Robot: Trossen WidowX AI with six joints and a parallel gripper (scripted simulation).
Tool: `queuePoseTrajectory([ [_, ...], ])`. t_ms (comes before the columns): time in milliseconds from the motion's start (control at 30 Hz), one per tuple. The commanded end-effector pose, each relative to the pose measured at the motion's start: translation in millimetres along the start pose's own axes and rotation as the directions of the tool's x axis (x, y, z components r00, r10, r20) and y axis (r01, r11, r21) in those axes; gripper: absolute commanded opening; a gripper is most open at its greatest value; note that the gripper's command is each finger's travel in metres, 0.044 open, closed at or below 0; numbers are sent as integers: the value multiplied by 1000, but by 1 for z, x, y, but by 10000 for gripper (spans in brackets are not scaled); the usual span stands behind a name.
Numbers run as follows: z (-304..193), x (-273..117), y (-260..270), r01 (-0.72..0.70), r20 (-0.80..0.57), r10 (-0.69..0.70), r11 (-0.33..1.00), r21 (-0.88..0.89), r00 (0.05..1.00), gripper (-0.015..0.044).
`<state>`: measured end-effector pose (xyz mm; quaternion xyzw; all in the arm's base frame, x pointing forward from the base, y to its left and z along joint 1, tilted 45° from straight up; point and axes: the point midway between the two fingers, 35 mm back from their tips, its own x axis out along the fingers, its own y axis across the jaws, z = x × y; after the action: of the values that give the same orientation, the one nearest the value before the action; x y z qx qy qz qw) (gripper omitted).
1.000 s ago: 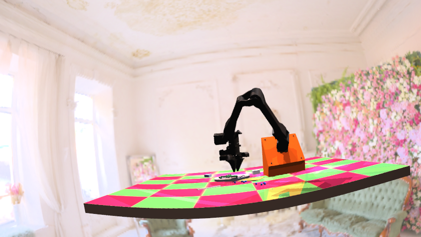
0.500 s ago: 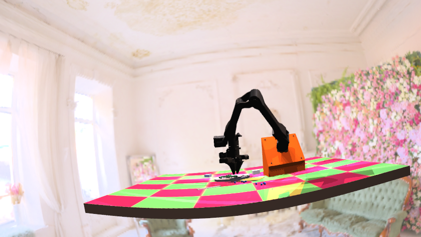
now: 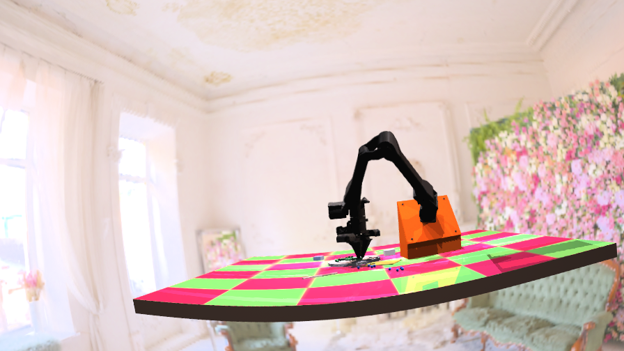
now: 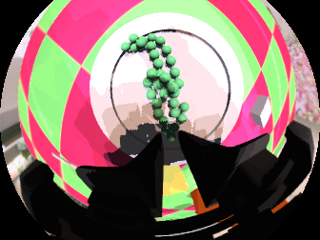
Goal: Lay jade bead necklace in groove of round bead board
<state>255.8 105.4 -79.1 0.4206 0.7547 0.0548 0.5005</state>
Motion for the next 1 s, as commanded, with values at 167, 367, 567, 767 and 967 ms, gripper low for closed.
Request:
queuePoseTrajectory([
  [167,1,-1,1,-1,2,1,1000,-4,1000,27],
  [367,1,-1,1,-1,2,1,1000,-4,1000,0],
  [567,1,-1,1,-1,2,1,1000,-4,1000,0],
  [767,1,-1,1,-1,2,1,1000,-4,1000,0],
  [967,-2,-6,-2,-2,-6,2,1000,6,1000,0],
])
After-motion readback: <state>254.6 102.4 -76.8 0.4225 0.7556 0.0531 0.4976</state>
